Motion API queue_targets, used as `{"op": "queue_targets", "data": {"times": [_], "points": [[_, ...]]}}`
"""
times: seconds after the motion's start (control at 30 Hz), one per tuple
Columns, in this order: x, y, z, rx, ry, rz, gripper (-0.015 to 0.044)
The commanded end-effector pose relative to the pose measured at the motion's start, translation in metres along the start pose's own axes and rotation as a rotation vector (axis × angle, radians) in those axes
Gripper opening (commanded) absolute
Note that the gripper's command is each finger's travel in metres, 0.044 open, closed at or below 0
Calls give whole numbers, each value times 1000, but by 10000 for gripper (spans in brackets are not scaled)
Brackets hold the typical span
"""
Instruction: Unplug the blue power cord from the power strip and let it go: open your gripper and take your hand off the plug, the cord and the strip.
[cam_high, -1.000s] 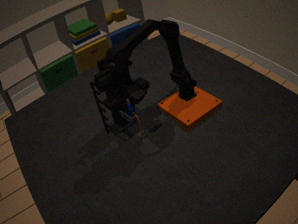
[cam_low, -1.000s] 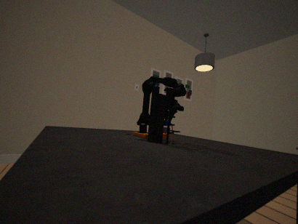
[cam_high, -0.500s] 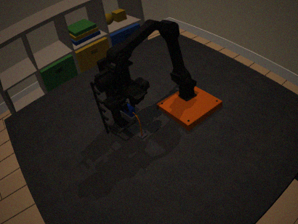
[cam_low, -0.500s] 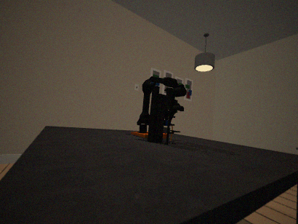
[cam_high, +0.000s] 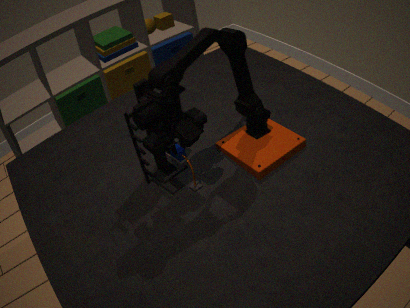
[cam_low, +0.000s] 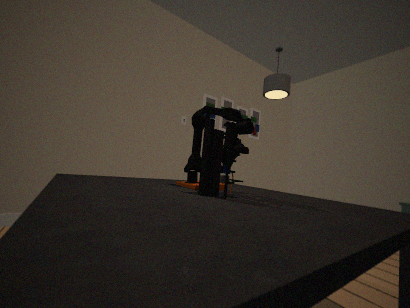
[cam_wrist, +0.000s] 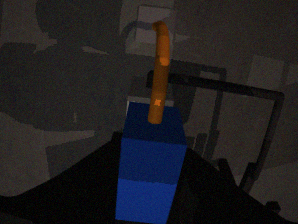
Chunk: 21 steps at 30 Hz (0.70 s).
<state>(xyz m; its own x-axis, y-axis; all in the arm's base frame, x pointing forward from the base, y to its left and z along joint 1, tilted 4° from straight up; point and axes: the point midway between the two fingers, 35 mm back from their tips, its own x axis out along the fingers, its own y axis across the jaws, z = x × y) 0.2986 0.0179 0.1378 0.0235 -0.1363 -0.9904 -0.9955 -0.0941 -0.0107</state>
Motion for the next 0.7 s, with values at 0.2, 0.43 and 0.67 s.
{"op": "queue_targets", "data": {"times": [0.2,0.43,0.67], "points": [[-4,1,41,-32,-72,-2,0],[-3,2,39,-34,-70,-2,79],[-3,1,38,-34,-70,-2,263]]}}
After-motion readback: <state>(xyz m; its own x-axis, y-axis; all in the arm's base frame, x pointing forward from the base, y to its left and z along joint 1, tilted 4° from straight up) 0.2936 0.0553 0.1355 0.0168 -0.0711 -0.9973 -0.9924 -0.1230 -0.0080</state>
